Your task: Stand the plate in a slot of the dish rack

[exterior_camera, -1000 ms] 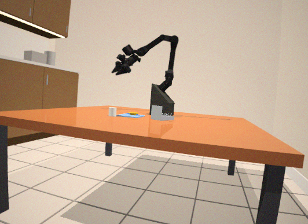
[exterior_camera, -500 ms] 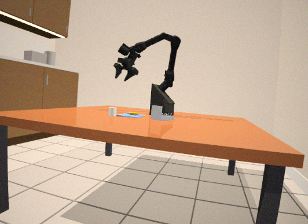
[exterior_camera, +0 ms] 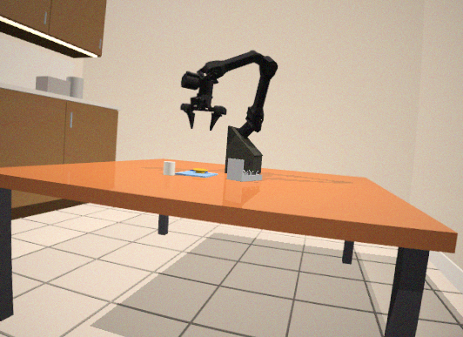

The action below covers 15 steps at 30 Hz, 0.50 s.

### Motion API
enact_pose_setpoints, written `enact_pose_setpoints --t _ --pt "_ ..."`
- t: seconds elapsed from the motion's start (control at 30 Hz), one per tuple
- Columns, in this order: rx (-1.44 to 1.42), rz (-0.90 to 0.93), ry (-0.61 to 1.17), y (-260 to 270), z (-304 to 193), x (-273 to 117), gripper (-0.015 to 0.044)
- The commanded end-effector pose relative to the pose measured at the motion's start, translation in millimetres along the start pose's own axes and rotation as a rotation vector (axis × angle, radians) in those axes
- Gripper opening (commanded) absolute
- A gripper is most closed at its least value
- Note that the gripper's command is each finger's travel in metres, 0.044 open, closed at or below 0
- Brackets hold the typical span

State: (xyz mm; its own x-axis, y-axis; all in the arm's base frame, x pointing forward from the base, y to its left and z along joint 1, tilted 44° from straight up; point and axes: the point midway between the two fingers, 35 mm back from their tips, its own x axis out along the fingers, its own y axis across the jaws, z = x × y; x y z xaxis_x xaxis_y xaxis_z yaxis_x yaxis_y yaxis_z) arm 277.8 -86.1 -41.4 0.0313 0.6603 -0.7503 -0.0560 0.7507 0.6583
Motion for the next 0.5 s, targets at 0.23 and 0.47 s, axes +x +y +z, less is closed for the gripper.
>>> enact_pose_setpoints --t 0.23,0.47 --pt "-0.039 0.033 0.043 14 11 62 0.04" --pt "-0.041 0.041 0.043 17 6 118 0.04"
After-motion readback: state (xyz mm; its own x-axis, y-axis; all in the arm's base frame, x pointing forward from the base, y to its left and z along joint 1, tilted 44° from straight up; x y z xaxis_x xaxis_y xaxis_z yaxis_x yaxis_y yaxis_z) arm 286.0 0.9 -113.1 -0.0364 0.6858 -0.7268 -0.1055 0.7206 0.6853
